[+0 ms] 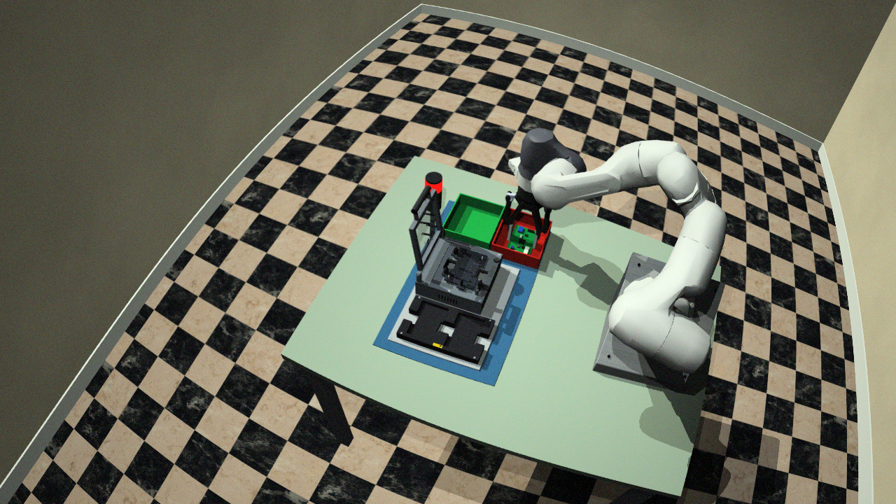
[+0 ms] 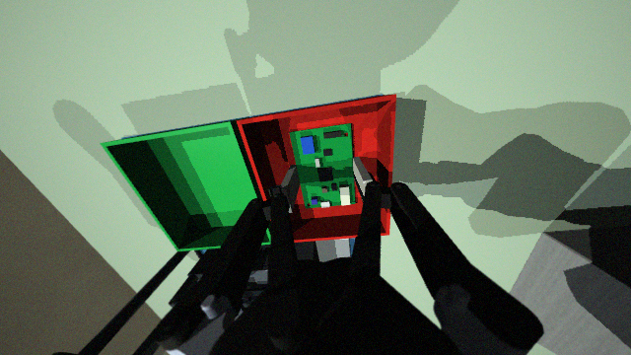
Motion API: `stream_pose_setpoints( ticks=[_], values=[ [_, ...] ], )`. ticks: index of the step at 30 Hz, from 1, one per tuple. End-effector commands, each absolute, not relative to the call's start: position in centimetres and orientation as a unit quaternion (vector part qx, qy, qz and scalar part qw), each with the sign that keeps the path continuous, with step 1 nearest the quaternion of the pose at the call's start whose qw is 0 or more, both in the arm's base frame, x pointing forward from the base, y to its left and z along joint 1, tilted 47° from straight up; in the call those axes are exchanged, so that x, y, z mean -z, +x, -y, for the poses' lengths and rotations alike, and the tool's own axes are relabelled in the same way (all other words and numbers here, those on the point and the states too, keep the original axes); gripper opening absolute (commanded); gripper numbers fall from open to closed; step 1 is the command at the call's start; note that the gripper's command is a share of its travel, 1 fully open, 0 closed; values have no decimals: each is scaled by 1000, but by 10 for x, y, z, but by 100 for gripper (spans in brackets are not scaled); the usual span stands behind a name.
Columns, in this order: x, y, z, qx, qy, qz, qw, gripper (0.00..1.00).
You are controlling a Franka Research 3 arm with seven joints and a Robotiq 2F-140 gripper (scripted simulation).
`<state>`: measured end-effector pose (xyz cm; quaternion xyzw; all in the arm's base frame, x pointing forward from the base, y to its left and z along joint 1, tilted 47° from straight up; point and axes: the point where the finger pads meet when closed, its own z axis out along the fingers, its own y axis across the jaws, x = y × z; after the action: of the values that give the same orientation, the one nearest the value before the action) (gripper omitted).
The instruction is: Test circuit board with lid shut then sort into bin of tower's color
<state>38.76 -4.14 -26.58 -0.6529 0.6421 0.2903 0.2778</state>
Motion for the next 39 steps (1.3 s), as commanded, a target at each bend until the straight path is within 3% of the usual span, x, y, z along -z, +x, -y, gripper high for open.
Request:
stream_pose_setpoints(
  ticks=[1, 31, 32, 39],
  values=[
    [267, 388, 42, -289, -654, -641, 279, 46],
    [267, 388, 42, -289, -654, -641, 279, 46],
    [267, 388, 42, -289, -654, -641, 279, 58],
    [267, 388, 42, -289, -654, -641, 279, 58]
  ],
)
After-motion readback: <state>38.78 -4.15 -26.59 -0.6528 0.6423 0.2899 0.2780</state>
